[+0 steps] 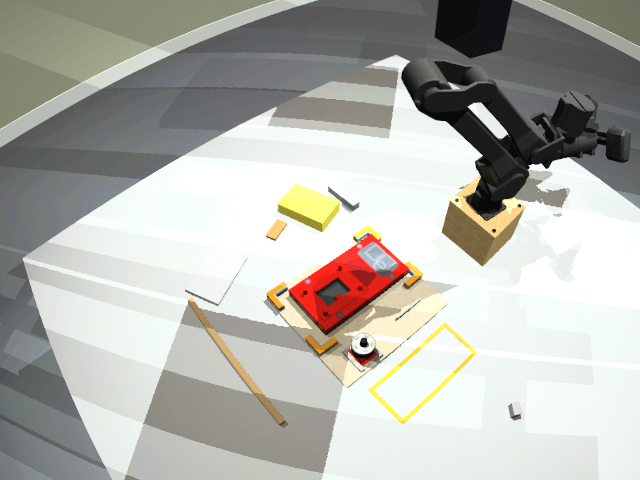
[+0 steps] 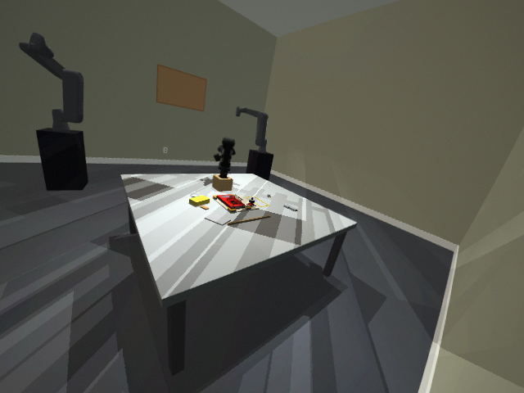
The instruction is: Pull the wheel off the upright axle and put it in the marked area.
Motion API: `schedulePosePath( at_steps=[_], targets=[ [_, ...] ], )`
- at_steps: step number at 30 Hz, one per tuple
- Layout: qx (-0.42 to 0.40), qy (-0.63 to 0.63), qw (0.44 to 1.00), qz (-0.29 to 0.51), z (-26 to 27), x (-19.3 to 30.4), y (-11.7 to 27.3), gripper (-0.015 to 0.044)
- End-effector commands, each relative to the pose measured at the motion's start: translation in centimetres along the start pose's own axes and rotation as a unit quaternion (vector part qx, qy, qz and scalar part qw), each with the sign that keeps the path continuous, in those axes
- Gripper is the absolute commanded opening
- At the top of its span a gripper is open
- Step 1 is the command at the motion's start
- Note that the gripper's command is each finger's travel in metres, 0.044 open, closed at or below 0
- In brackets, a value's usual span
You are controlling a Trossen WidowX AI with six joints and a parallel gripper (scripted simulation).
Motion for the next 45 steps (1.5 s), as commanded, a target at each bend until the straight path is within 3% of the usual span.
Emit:
schedulePosePath(
  at_steps=[1, 4, 13, 21, 33, 45],
  targets=[
    [0.002, -0.001, 1.0, 0.003, -0.1, 0.1, 0.0, 0.0374],
    [0.026, -0.021, 0.998, 0.047, -1.8, 1.0, -0.4, 0.03],
    [0.128, -0.113, 0.964, 0.203, -8.7, 5.4, 0.1, 0.03],
    [0.227, -0.207, 0.897, 0.318, -14.5, 9.5, 3.3, 0.03],
    [0.373, -0.36, 0.735, 0.436, -20.7, 14.9, 12.7, 0.03],
    [0.512, -0.499, 0.519, 0.468, -22.4, 17.7, 25.5, 0.03]
  ],
)
Point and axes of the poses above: the point midway between the two fingers, 35 mm back from their tips, its own y axis back along the fingers, its own z axis across the jaws, x = y × z, the point moved 6 cm from there along y, back along the fingers, and after that the axes turned 2 degrees about y, right-handed, at the moved point
